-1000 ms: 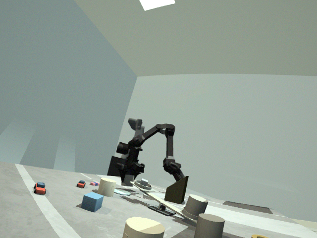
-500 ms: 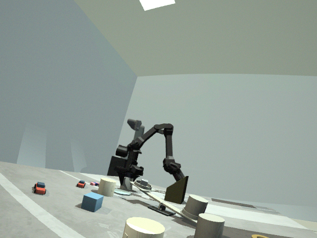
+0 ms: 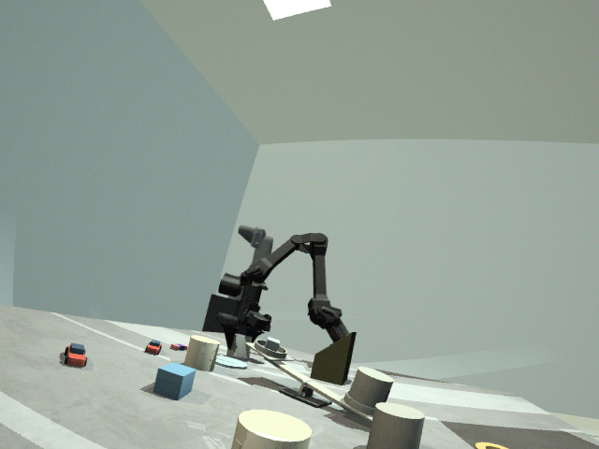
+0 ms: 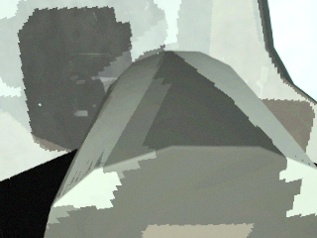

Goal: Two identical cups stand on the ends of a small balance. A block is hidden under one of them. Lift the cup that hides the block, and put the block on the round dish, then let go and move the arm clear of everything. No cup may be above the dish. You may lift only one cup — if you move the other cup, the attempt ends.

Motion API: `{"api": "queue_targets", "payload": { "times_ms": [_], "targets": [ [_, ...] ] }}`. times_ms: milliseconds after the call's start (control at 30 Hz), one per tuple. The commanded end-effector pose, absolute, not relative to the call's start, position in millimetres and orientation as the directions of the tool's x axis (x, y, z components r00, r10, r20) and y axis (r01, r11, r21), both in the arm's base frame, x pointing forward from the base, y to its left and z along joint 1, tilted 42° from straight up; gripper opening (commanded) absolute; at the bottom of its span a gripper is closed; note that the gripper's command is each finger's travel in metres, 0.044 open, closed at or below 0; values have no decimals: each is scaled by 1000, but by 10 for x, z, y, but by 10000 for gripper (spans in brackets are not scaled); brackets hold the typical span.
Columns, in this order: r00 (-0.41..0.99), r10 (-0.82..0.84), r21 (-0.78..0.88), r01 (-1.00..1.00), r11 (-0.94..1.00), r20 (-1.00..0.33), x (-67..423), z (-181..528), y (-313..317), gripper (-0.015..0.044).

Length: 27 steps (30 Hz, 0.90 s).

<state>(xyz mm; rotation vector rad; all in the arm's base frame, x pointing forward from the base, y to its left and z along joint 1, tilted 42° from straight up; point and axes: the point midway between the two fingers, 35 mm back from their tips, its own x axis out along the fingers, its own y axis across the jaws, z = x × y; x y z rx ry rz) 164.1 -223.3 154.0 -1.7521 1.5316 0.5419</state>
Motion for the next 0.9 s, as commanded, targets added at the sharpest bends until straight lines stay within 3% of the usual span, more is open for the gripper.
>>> {"api": "queue_targets", "payload": {
  "times_ms": [0, 33, 367, 600, 867],
  "targets": [
    [200, -659, -251, -968, -19, -725, 1640, 1562, -2220, 420],
    [201, -658, -250, -968, -19, -726, 1633, 1611, -2175, 440],
    [203, -654, -248, -968, -24, -729, 1530, 1924, -1869, 440],
    [272, -678, -352, -936, -20, -683, 1755, 2137, -1805, 260],
    [274, -646, -478, -864, 160, -712, 1925, 2044, -1667, 260]
  ]
}}
